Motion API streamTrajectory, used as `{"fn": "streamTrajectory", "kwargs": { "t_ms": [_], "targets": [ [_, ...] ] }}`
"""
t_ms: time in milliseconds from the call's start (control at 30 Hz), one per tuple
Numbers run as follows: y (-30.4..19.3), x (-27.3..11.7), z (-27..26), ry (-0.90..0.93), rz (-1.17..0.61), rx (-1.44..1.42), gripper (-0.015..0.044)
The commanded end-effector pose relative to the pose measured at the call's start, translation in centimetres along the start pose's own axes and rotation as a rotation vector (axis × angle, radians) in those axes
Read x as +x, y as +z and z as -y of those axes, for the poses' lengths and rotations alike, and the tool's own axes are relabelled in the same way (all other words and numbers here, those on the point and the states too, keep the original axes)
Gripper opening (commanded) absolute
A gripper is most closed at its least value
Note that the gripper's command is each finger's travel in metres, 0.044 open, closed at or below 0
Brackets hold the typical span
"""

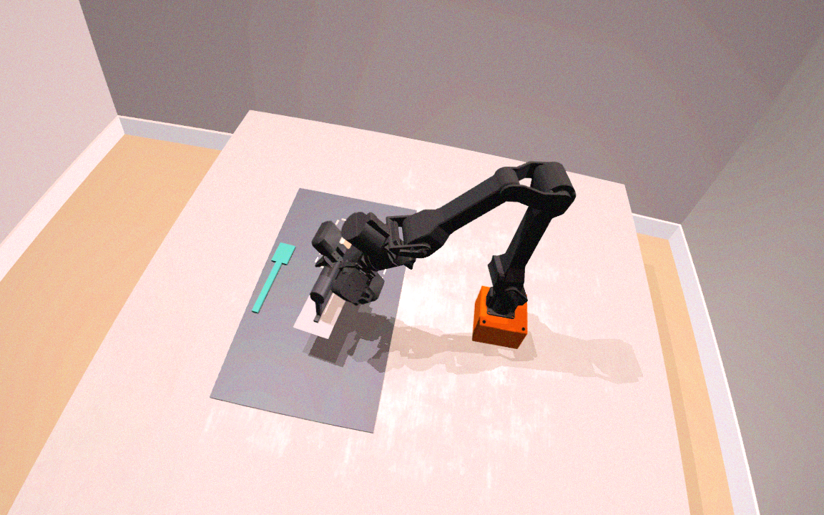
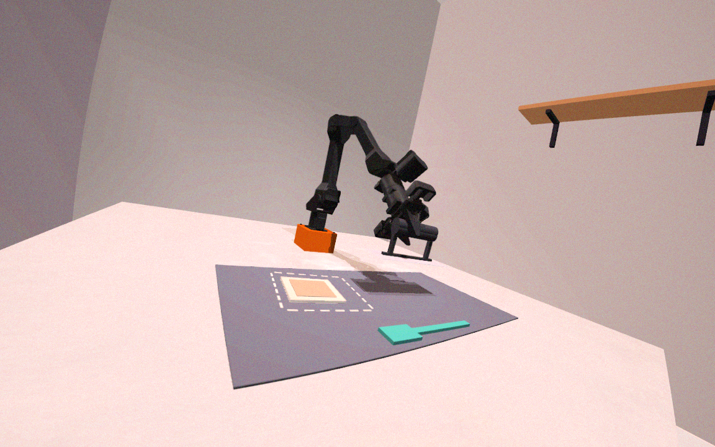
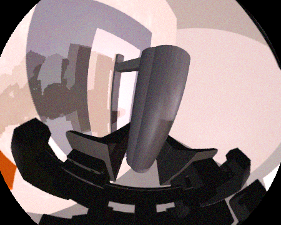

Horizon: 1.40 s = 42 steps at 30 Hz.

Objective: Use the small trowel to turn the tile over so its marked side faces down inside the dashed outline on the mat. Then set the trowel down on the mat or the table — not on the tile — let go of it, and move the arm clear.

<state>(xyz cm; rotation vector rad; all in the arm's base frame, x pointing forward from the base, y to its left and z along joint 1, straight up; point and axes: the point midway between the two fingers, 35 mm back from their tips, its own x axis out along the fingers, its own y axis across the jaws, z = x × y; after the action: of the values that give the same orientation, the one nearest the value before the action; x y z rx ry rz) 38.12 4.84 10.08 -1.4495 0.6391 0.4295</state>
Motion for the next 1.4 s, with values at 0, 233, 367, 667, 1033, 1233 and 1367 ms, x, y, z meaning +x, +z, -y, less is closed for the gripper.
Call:
{"fn": "streamTrajectory", "kwargs": {
  "t_ms": [0, 233, 367, 667, 1033, 1233, 1367],
  "targets": [
    [0.0, -0.2, 0.6, -0.018, -0.002, 0.009, 0.0000],
    [0.0, 0.0, 0.1, -0.004, 0.000, 0.002, 0.0000],
    [0.0, 0.0, -0.1, 0.002, -0.001, -0.001, 0.0000],
    [2.0, 0.8, -0.6, 0.065, 0.102, -0.146, 0.0000],
    [5.9, 1.8, -1.9, 0.151, 0.336, -0.424, 0.0000],
    [8.0, 2.1, -2.7, 0.176, 0.479, -0.565, 0.0000],
    [9.3, 2.1, -3.2, 0.182, 0.580, -0.653, 0.0000]
  ]
}}
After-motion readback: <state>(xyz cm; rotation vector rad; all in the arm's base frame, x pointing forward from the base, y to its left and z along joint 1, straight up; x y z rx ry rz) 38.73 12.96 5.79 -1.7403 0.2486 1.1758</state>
